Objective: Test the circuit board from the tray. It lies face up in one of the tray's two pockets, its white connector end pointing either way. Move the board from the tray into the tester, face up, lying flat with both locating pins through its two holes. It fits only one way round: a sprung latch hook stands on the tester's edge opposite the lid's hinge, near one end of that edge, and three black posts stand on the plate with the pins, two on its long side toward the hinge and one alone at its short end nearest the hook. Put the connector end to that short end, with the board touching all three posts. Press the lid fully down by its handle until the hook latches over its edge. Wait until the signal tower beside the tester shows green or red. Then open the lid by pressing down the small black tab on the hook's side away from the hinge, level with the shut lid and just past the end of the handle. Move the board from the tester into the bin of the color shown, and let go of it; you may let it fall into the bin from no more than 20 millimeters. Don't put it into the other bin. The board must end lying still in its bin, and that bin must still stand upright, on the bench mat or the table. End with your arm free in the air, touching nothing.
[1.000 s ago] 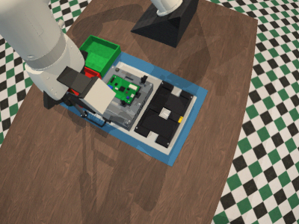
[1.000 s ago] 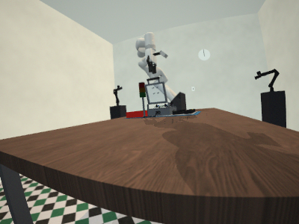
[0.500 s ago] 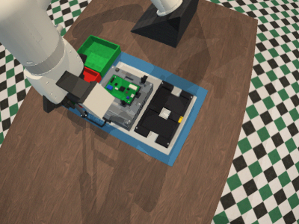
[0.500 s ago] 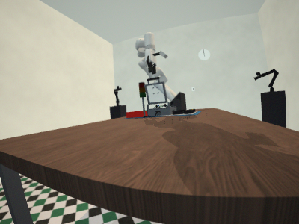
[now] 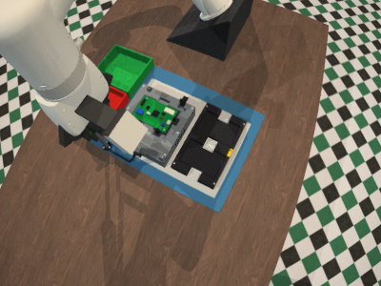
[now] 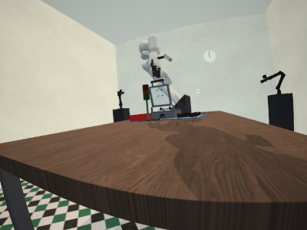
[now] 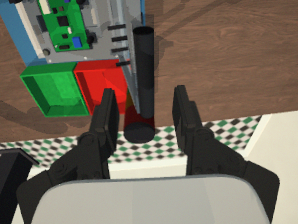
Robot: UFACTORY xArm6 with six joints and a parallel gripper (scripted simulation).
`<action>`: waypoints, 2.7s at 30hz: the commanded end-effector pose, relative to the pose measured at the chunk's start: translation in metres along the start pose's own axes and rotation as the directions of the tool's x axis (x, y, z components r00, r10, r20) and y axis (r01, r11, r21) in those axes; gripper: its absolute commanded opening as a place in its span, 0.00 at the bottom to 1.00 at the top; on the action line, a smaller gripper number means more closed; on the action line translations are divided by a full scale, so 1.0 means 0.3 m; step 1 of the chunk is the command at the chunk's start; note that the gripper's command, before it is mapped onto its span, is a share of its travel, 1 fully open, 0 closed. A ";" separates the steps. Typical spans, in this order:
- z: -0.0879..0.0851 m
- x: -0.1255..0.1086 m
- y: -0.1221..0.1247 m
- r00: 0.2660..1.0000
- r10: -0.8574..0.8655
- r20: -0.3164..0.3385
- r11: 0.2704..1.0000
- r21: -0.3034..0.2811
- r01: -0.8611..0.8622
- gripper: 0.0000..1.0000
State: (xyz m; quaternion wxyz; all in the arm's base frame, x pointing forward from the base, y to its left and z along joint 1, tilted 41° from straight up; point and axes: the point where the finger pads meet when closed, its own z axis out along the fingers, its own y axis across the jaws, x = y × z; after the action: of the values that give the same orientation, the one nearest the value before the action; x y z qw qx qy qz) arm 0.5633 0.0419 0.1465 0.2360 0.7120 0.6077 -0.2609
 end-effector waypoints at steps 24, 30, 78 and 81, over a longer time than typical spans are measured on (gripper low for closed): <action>0.074 0.000 0.004 1.000 0.001 -0.002 1.000 -0.004 -0.001 0.51; 0.118 0.000 0.005 1.000 0.001 -0.002 1.000 -0.004 -0.001 0.51; 0.128 0.000 0.006 1.000 0.001 -0.002 1.000 -0.004 -0.001 0.00; 0.128 0.000 0.006 1.000 0.001 -0.002 1.000 -0.004 -0.001 0.00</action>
State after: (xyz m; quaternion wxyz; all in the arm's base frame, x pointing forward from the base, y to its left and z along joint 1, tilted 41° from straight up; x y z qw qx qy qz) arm 0.5608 0.0154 0.1161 0.2361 0.7120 0.6078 -0.2605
